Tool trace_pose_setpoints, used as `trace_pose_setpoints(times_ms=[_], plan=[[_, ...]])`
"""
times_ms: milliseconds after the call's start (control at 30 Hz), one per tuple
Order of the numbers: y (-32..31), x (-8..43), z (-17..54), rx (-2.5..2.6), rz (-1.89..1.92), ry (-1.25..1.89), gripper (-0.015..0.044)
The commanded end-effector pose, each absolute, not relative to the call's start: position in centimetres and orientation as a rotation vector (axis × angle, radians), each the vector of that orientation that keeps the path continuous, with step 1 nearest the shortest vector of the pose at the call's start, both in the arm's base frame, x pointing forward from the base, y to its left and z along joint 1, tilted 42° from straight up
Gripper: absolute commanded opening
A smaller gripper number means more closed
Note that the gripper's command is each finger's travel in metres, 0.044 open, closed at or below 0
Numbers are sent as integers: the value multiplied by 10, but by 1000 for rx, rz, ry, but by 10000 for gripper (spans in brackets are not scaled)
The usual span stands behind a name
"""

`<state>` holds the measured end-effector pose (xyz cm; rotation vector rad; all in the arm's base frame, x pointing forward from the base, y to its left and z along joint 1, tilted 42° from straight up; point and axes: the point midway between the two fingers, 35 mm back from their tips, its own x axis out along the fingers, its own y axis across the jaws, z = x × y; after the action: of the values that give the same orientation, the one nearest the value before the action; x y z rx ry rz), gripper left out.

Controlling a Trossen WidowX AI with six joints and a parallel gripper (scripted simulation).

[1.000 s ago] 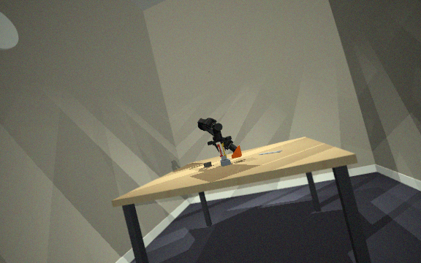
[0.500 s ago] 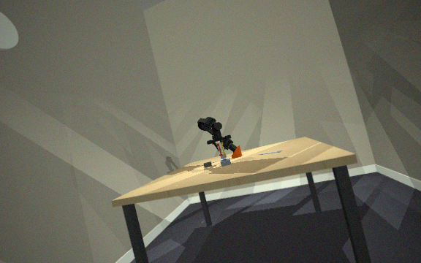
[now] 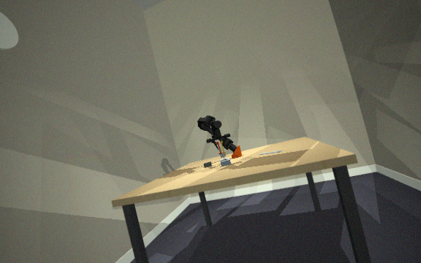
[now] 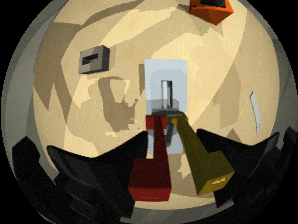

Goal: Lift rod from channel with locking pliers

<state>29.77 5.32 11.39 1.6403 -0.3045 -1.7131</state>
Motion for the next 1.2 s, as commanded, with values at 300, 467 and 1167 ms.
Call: trace_pose_setpoints(times_ms=[300,467,1167], plan=[[60,299,127,1652,-1698,-308,101],[62,299,130,1653,-1697,-307,101],[82,308,148,1761,-1569,-231,101]])
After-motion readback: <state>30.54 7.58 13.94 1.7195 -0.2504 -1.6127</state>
